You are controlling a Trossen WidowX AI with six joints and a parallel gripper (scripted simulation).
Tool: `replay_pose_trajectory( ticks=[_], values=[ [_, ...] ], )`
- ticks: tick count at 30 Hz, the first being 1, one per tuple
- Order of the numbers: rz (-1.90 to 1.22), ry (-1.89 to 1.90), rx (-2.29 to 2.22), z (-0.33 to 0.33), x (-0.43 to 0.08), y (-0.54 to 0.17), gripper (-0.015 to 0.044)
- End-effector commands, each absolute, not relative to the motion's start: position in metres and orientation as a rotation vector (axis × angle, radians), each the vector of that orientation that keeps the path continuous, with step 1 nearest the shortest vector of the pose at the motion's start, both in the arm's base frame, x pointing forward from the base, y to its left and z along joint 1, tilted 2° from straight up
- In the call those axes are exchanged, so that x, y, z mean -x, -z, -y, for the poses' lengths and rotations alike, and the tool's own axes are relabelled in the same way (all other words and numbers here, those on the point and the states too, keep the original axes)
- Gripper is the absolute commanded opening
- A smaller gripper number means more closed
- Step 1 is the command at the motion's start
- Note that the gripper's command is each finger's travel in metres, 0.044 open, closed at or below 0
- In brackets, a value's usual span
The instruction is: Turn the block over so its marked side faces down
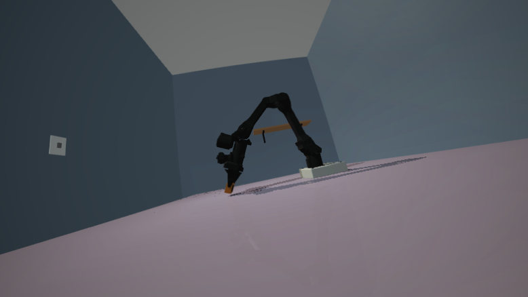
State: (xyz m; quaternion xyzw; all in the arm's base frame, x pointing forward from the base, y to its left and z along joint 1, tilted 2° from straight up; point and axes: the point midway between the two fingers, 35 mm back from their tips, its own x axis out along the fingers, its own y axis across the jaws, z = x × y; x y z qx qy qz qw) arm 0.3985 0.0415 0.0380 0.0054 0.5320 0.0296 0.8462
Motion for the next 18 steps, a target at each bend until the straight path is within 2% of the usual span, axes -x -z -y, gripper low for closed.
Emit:
replay_pose_trajectory(
  ticks=[1, 18],
  values=[
    [-1.066, -0.056, -0.014, -0.0408, -0.3968, -0.0415, 0.0],
    [-0.897, -0.055, -0.019, -0.0412, -0.3966, -0.0338, 0.0]
  ],
)
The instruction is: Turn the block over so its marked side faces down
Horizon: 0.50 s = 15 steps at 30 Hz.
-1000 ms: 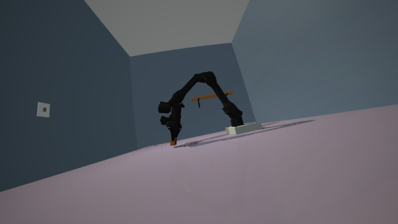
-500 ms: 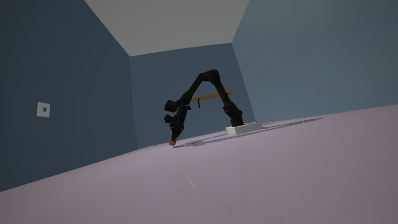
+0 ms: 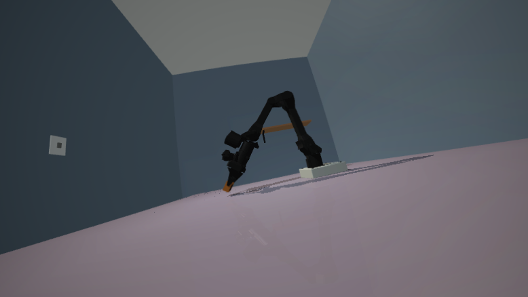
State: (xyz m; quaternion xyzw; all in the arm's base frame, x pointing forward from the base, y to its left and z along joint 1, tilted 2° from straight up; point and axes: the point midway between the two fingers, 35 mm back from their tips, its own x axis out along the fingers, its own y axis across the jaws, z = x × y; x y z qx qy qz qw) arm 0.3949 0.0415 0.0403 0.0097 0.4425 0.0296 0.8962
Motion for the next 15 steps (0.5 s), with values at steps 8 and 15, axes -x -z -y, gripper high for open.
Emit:
replay_pose_trajectory(
  ticks=[8, 15],
  values=[
    [-0.782, -0.054, -0.019, -0.043, -0.407, -0.017, 0.0],
    [-0.681, -0.052, -0.02, -0.043, -0.41, -0.006, 0.0]
  ],
)
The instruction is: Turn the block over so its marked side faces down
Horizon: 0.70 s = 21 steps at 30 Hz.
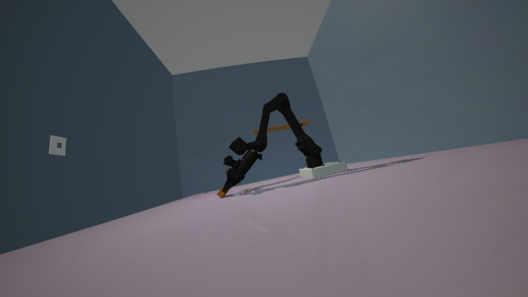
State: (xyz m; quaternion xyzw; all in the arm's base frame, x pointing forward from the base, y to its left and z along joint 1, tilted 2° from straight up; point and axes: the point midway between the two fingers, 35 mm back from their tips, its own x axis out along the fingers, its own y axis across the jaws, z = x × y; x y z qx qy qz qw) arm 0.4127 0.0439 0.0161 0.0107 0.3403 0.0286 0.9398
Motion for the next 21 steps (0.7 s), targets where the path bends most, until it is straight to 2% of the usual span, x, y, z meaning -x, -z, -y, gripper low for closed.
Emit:
replay_pose_trajectory(
  ticks=[1, 21],
  values=[
    [-0.667, -0.052, -0.02, -0.044, -0.41, -0.005, 0.0],
    [-0.382, -0.045, -0.029, -0.042, -0.391, -0.002, 0.0]
  ],
)
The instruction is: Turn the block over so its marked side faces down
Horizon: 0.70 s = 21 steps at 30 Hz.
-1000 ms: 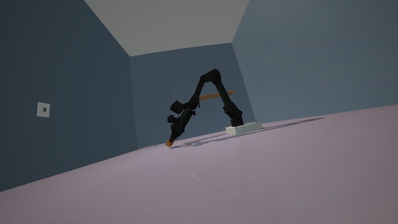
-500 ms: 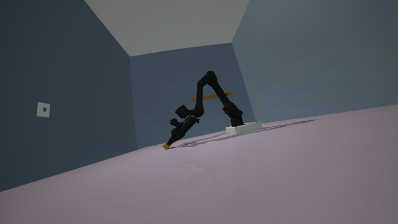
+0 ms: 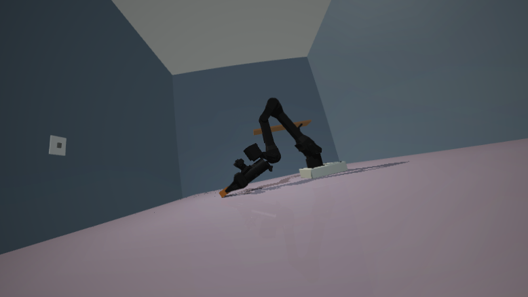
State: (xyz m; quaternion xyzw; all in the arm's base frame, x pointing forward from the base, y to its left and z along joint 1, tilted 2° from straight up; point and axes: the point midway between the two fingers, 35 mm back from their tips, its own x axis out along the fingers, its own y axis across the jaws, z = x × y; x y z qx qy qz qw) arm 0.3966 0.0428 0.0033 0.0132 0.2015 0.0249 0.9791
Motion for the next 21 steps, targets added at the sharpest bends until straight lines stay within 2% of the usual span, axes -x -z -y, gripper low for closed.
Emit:
replay_pose_trajectory(
  ticks=[1, 20, 21],
  values=[
    [-0.37, -0.045, -0.032, -0.0419, -0.3895, -0.0023, 0.0],
    [-0.342, -0.045, -0.035, -0.0418, -0.3879, -0.0037, 0.0],
    [-0.342, -0.045, -0.035, -0.0418, -0.3879, -0.0037, 0.0026]
  ],
)
